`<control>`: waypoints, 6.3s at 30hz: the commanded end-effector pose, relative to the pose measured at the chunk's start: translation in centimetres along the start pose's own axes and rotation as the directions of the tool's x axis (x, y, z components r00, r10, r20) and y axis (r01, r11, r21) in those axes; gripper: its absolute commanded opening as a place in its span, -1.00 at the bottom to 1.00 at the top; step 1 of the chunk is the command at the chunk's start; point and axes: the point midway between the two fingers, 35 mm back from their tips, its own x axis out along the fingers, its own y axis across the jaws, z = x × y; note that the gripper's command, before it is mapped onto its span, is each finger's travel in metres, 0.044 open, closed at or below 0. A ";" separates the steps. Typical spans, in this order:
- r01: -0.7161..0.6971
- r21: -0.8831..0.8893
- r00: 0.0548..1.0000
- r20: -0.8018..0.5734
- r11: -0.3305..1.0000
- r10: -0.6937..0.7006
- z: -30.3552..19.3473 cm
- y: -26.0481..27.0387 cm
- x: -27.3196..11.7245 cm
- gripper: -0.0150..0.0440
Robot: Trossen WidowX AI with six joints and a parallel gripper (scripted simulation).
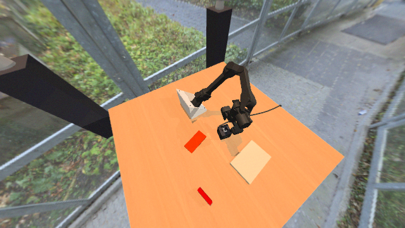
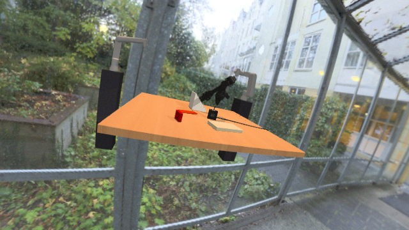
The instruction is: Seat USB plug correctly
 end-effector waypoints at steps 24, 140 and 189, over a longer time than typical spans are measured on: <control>-0.014 0.067 0.995 0.104 0.998 0.007 -0.9 -0.2 1.3 1.00; -0.052 0.384 0.995 0.104 0.922 0.013 -1.1 -0.1 -0.2 -0.49; -0.102 0.989 0.995 0.104 -0.108 0.013 -1.1 -0.1 -0.2 -0.49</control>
